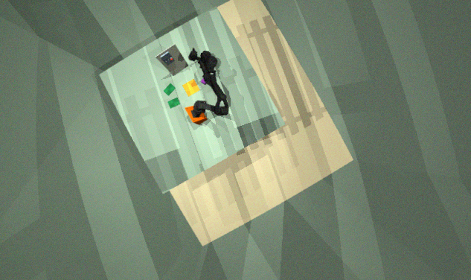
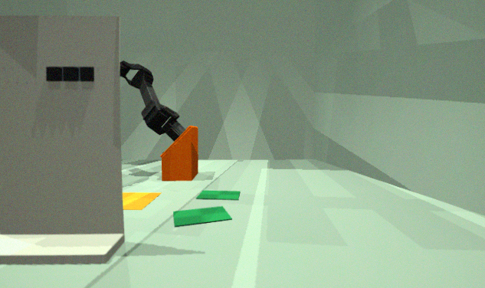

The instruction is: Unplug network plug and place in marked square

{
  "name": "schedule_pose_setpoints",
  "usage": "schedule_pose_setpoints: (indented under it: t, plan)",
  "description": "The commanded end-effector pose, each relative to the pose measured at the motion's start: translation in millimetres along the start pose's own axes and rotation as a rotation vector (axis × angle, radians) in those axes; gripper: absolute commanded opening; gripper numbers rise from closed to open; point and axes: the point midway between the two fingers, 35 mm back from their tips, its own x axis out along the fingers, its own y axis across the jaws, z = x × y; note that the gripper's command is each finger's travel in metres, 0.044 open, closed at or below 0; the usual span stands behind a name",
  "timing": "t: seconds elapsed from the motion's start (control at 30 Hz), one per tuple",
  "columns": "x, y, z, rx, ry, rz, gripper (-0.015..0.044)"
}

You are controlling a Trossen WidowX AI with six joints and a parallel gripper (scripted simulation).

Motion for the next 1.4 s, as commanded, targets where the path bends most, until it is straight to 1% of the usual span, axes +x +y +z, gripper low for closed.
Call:
schedule_pose_setpoints:
  t: [0.0,0.27,0.3,0.63,1.0,1.17,1.37]
  plan:
    - [0,0,-1,0.004,0.001,0.002,0.0374]
    - [4,18,-49,0.174,0.07,0.103,0.0164]
    - [3,20,-55,0.198,0.081,0.115,0.0156]
    - [-8,44,-119,0.436,0.205,0.231,0.0156]
    - [-37,67,-181,0.697,0.373,0.326,0.0156]
    - [-39,69,-184,0.713,0.384,0.33,0.0156]
    - [-26,72,-182,0.713,0.383,0.331,0.0156]
